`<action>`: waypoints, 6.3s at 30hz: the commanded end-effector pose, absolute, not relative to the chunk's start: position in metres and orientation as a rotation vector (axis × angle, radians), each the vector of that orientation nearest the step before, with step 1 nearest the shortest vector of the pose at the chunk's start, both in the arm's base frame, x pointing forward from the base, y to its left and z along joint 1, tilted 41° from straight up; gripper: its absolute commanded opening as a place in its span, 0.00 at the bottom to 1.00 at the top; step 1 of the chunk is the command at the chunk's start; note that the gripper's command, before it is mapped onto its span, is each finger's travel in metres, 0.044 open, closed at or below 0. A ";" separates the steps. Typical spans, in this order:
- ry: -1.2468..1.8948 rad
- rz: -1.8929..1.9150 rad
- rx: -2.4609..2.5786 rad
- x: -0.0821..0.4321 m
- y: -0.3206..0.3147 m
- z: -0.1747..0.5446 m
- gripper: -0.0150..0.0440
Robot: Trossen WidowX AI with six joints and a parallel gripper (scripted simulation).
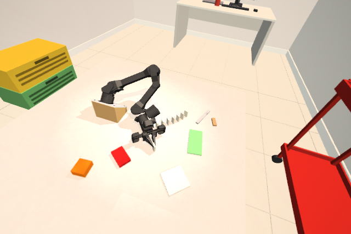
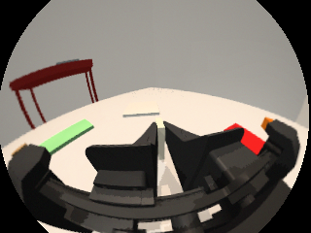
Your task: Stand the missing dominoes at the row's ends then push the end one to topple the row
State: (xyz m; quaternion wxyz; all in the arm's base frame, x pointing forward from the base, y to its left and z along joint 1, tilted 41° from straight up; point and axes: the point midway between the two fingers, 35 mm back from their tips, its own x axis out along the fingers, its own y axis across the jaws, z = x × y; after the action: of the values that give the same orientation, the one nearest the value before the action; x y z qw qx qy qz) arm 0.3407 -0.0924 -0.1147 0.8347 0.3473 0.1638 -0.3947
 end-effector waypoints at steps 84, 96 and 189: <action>1.143 0.951 0.004 0.352 -0.168 -0.057 1.00; 1.142 0.951 0.004 0.355 -0.153 -0.075 1.00; 1.148 0.950 0.011 0.298 -0.072 0.030 0.44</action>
State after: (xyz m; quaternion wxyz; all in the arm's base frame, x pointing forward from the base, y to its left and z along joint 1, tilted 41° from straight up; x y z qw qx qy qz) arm 0.2956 -0.0844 0.0434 0.7346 0.0029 0.5233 0.4319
